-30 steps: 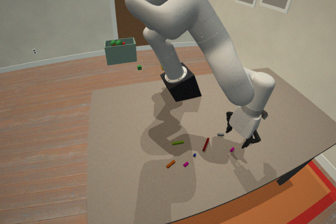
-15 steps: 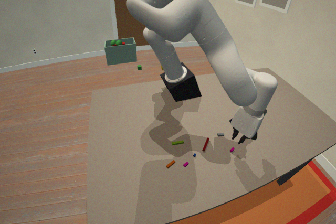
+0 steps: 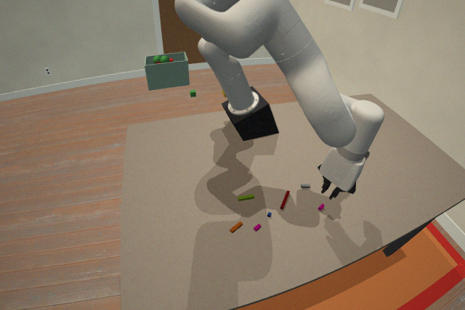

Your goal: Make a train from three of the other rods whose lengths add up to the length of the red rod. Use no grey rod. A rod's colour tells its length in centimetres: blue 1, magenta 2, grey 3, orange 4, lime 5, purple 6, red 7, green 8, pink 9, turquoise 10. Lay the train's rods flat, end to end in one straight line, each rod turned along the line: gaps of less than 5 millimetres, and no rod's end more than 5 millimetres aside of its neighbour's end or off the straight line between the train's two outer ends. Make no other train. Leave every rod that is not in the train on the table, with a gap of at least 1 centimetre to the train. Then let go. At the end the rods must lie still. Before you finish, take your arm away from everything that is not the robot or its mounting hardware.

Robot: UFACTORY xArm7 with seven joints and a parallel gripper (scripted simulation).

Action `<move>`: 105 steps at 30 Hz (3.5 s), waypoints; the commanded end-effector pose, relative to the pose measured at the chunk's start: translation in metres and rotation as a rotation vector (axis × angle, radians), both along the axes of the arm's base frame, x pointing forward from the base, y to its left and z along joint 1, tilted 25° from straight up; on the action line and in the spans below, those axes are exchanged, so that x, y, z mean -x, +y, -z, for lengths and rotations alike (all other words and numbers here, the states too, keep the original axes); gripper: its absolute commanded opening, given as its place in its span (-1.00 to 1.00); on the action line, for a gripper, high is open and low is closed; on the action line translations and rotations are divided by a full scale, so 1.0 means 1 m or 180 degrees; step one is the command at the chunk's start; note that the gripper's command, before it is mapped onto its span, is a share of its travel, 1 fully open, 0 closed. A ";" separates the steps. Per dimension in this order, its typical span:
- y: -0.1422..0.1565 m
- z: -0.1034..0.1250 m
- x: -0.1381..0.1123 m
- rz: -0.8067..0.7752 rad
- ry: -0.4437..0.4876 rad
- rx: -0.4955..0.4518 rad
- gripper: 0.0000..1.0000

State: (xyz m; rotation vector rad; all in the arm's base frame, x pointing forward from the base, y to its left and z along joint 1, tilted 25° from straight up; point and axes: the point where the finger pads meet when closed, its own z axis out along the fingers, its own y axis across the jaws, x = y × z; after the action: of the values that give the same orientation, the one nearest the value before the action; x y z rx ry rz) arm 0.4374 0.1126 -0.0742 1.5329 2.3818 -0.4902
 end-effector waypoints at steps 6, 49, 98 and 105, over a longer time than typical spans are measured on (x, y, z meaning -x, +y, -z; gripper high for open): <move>0.002 -0.001 -0.001 -0.0006 -0.0011 -0.0008 -0.51; -0.013 0.030 -0.004 -0.0010 -0.0008 -0.0005 -0.51; -0.020 0.045 -0.005 -0.0010 -0.0008 -0.0005 -0.51; -0.020 0.045 -0.005 -0.0010 -0.0008 -0.0005 -0.51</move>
State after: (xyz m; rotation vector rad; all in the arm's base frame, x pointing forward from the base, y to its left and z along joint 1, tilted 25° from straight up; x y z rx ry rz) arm 0.4413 0.0909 -0.1208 1.5309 2.3828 -0.4917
